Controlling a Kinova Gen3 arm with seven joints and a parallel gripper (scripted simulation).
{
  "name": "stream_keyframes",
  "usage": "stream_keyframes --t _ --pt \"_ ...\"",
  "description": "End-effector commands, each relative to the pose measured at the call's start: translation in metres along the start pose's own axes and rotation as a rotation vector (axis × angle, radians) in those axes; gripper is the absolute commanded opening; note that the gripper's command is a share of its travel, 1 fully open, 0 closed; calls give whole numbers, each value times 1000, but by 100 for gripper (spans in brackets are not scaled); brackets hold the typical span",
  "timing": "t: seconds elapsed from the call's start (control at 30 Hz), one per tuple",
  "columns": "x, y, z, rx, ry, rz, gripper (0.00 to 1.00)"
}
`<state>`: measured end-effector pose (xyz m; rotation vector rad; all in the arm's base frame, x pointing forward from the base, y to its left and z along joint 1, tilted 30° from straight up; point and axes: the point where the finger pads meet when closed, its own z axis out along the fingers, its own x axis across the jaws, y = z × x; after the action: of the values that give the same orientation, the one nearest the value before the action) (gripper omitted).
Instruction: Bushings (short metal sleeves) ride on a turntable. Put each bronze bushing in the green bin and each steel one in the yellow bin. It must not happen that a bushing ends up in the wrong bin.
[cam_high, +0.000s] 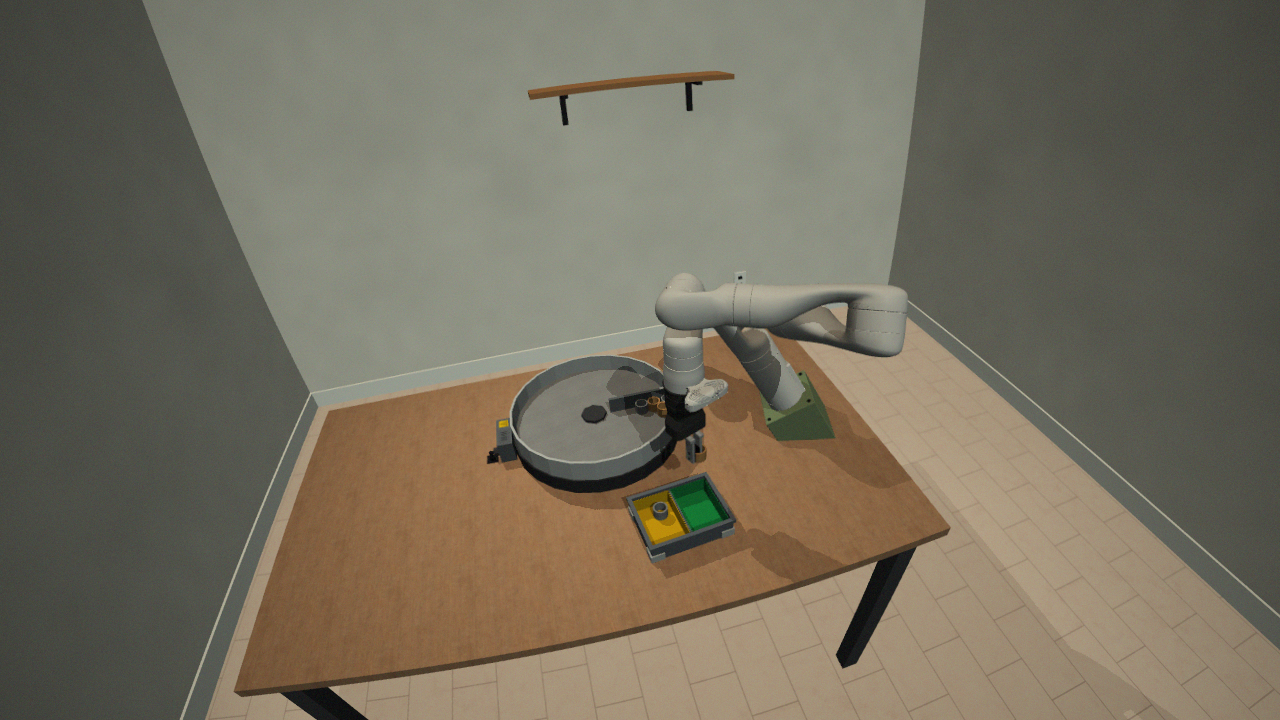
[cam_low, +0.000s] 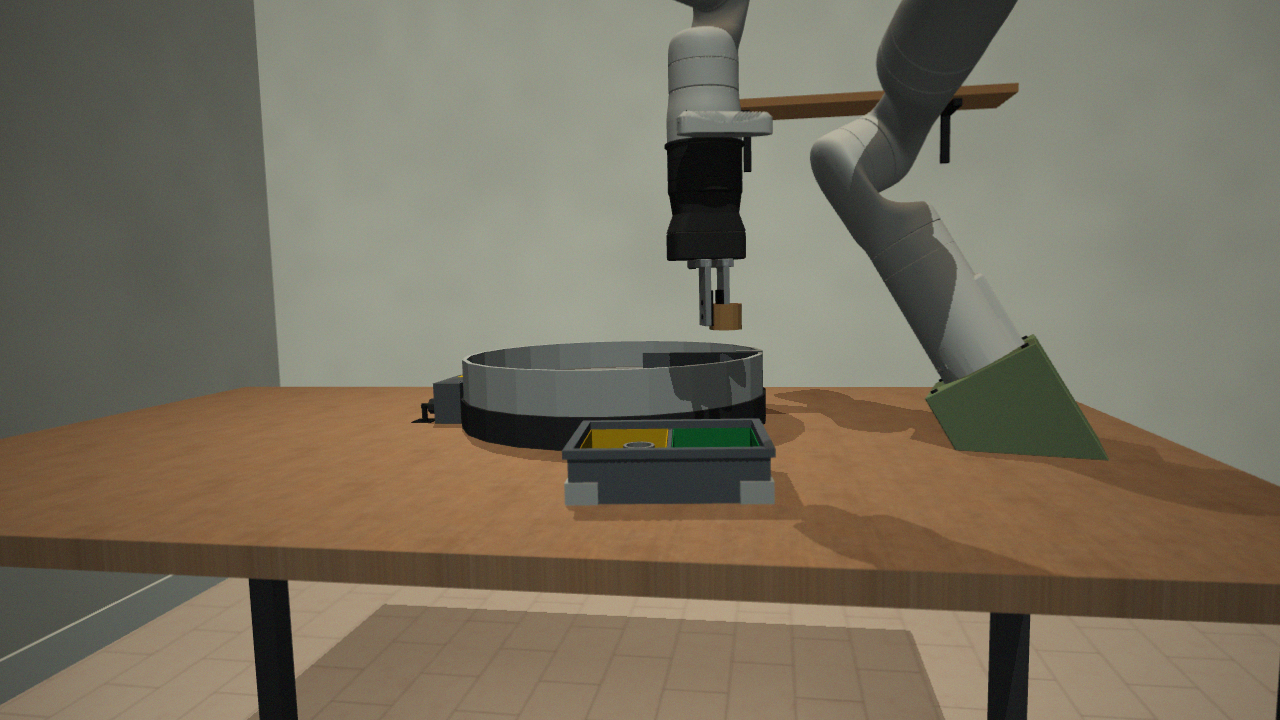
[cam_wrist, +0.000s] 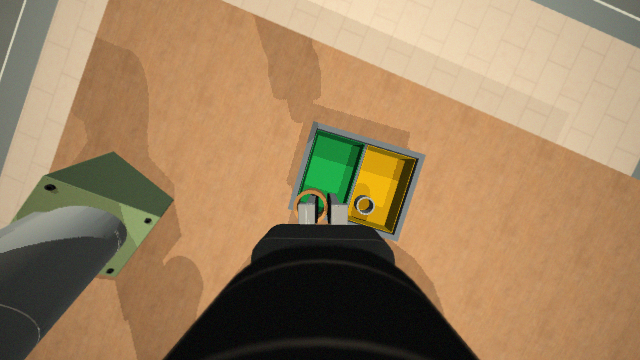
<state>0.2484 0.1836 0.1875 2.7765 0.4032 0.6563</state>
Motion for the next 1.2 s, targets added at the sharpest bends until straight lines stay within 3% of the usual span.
stream_keyframes --t 0.0,0.27,0.43,0.87,1.03,1.17 --pt "0 0 0 1 1 -1 0" --pt "0 0 -1 0 2 -2 0" --pt "0 0 23 0 2 -2 0" --pt "0 0 46 0 2 -2 0" --pt "0 0 69 0 2 -2 0" --pt "0 0 74 0 2 -2 0"
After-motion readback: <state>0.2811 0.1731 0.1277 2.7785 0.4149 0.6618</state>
